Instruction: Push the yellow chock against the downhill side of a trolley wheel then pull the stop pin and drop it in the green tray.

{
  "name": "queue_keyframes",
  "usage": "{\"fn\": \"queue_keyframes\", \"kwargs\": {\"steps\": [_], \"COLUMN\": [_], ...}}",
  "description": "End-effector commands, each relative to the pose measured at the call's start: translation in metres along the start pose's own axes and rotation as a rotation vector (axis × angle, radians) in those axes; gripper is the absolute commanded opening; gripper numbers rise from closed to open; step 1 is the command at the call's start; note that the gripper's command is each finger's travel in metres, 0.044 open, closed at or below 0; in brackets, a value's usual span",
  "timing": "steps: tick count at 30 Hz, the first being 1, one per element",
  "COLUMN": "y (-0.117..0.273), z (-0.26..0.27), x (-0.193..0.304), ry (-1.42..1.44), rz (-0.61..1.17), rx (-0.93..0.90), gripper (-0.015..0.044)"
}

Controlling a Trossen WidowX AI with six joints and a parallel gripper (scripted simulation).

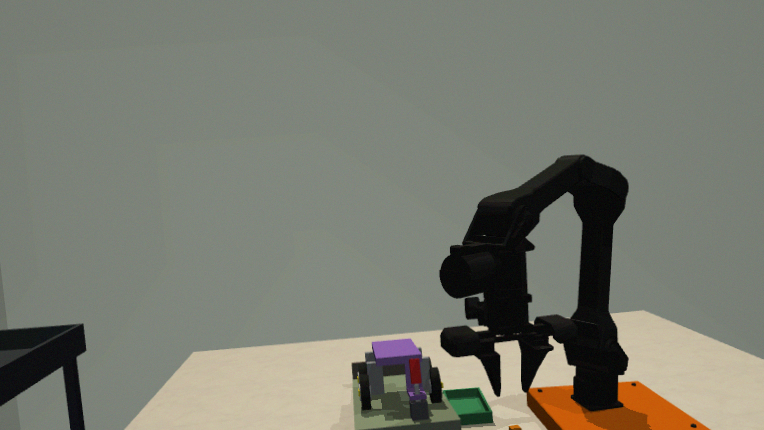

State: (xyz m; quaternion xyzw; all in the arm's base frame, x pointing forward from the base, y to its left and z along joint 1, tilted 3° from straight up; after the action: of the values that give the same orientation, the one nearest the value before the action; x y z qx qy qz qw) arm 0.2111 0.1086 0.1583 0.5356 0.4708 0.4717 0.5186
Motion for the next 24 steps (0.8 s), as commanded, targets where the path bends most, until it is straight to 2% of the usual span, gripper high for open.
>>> {"fn": "queue_keyframes", "kwargs": {"steps": [1, 24], "y": [-0.015, -0.052], "z": [-0.001, -0.002], "x": [0.0, 0.0], "ry": [-0.006, -0.006], "rz": [0.003, 0.003], "rx": [0.011, 0.011], "gripper": [0.019, 0.019]}}
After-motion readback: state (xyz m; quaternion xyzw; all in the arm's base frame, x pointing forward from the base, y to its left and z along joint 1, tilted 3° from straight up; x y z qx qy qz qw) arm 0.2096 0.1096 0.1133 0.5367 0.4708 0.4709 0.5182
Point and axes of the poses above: the point midway between the two fingers, 35 mm back from their tips, its own y axis back along the fingers, its own z axis across the jaws, x = y × z, the point moved 4 cm from there along y, back along the fingers, and after that the axes turned 6 degrees about -y, right-handed, at the moved point
